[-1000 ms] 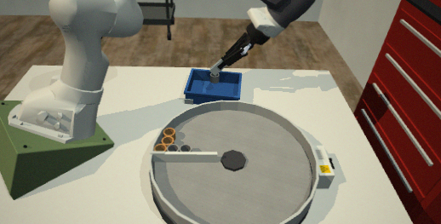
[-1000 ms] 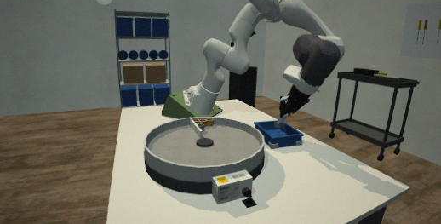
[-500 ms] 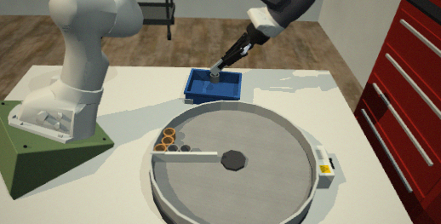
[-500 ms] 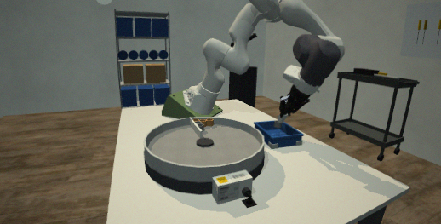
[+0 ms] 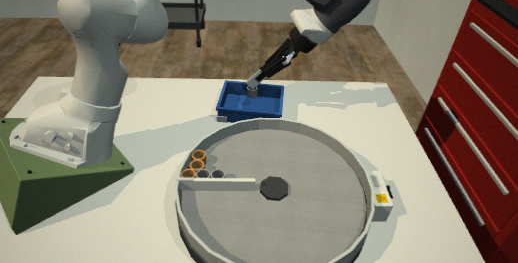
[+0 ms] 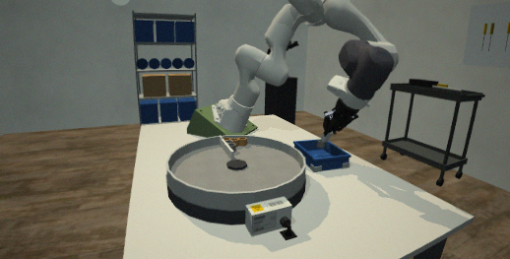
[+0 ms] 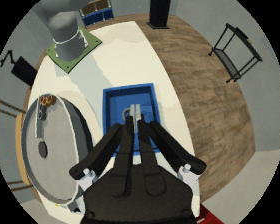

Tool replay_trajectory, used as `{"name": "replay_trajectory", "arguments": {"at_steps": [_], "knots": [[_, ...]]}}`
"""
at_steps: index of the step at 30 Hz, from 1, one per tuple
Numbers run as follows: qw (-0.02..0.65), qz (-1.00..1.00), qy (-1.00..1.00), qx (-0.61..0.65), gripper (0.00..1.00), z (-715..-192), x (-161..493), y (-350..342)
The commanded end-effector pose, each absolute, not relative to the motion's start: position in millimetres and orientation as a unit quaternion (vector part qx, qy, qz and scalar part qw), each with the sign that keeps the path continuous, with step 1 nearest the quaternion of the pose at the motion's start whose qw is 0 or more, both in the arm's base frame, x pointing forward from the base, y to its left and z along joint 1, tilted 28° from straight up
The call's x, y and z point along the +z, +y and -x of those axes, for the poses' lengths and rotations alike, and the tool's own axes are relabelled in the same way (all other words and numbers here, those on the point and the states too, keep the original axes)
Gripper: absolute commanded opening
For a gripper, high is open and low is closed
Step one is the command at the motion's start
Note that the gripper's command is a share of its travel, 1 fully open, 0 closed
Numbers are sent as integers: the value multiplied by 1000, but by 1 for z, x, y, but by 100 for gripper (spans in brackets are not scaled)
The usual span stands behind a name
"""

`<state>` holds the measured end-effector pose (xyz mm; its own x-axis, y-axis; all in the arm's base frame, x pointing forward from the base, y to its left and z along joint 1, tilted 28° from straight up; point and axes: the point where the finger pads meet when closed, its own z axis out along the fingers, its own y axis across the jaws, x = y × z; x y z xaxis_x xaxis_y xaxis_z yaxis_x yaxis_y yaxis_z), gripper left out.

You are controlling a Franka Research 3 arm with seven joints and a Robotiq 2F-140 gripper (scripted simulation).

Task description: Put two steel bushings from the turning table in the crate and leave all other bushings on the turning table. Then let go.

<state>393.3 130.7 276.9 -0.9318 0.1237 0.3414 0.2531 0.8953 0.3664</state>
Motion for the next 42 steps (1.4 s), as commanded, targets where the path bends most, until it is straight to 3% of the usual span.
{"name": "replay_trajectory", "arguments": {"at_steps": [1, 42], "knots": [[158, 102, -960, -207, 0, -393, 275, 130], [158, 102, -960, -207, 0, -410, 239, 141]]}}
